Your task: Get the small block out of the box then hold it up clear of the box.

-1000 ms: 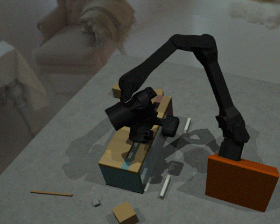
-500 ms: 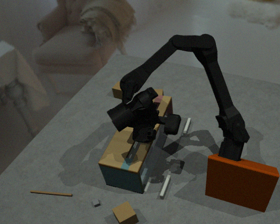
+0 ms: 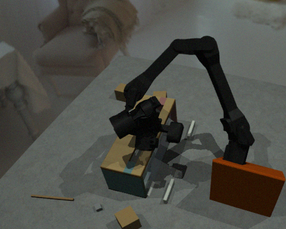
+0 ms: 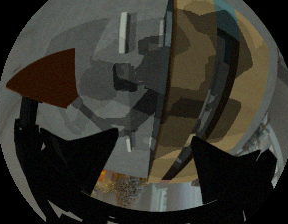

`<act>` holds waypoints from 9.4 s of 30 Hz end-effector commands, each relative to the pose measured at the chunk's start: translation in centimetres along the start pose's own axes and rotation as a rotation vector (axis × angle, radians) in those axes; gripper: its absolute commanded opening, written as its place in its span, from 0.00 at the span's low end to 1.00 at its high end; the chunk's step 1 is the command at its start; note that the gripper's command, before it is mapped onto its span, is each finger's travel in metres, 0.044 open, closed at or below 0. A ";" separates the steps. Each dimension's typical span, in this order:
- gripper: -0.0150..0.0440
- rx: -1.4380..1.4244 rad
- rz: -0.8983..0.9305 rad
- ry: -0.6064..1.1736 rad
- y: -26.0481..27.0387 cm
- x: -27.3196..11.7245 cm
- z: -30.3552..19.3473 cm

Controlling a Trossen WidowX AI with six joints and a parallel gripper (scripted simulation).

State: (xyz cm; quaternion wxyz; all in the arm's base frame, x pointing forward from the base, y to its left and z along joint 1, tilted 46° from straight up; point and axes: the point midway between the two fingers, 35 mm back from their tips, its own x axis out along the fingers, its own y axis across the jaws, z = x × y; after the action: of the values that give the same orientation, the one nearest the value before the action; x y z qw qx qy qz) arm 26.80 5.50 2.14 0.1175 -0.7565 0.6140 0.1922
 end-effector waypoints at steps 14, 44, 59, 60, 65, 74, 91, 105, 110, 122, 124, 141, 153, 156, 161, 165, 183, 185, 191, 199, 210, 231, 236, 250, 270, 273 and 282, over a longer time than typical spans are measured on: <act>0.93 -0.010 0.005 0.008 -0.1 2.9 0.9; 0.93 -0.001 0.002 0.009 -0.3 4.9 -1.1; 0.93 -0.002 0.003 0.010 -0.3 5.6 -3.0; 0.93 -0.002 0.003 0.010 -0.3 5.7 -3.2; 0.93 -0.002 0.003 0.011 -0.3 5.9 -3.8; 0.93 -0.002 0.003 0.011 -0.3 6.3 -5.0; 0.93 -0.002 0.003 0.013 -0.3 7.1 -7.3; 0.93 -0.002 0.003 0.014 -0.3 7.7 -9.1; 0.93 -0.002 0.003 0.014 -0.3 7.9 -9.7; 0.93 -0.002 0.003 0.015 -0.4 8.4 -11.3; 0.93 -0.002 0.003 0.015 -0.4 8.5 -11.6; 0.93 -0.002 0.003 0.016 -0.4 9.2 -13.7; 0.93 -0.001 0.003 0.010 -0.4 3.2 -15.4; 0.93 -0.001 0.003 0.010 -0.4 3.2 -15.4; 0.84 0.043 -0.035 -0.021 -0.6 2.6 -14.7; 0.74 0.494 -0.035 -0.094 0.0 2.4 -14.9; 0.74 2.364 0.219 -0.315 2.1 3.3 -16.9; 0.74 2.492 0.252 -0.326 2.2 3.4 -17.0; 0.74 2.878 0.373 -0.360 2.6 3.4 -17.5; 0.74 3.369 0.581 -0.380 3.0 3.5 -18.1; 0.74 3.996 1.042 -0.360 3.5 3.4 -19.1; 0.74 4.390 1.670 -0.198 3.8 3.4 -19.8; 0.74 4.390 1.670 -0.198 3.8 3.4 -19.8; 0.74 4.395 1.657 -0.214 4.1 12.4 -17.3; 0.74 4.395 1.657 -0.209 4.1 15.0 -16.4; 0.74 4.395 1.656 -0.209 4.1 15.4 -16.3; 0.74 4.396 1.653 -0.212 4.3 16.8 -15.8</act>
State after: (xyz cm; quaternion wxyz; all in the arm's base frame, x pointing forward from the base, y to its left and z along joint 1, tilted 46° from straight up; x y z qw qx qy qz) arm 28.02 -16.51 10.03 -0.3916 -0.7718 0.1227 0.4858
